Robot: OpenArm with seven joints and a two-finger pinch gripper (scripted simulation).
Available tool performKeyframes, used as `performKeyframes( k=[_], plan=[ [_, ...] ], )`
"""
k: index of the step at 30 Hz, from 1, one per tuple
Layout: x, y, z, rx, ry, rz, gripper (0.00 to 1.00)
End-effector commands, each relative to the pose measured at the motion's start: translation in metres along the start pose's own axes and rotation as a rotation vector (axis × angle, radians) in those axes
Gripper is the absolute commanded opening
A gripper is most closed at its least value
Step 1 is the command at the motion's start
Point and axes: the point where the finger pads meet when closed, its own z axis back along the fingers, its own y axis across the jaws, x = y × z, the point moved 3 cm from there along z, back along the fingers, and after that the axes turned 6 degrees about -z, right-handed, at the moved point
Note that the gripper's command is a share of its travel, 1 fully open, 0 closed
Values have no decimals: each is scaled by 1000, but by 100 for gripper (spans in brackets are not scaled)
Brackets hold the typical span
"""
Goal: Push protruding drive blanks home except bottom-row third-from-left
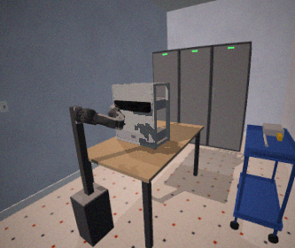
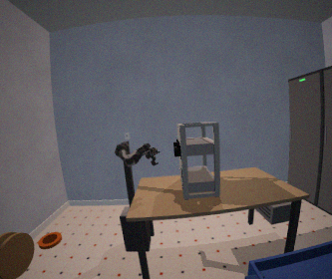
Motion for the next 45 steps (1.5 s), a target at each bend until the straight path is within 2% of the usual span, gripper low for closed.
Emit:
performKeyframes(
  k=[1,36,45],
  plan=[
    [1,1,1,2,-3,0,100],
    [1,1,1,3,-3,0,100],
    [1,3,1,30,-18,-28,100]
  ],
)
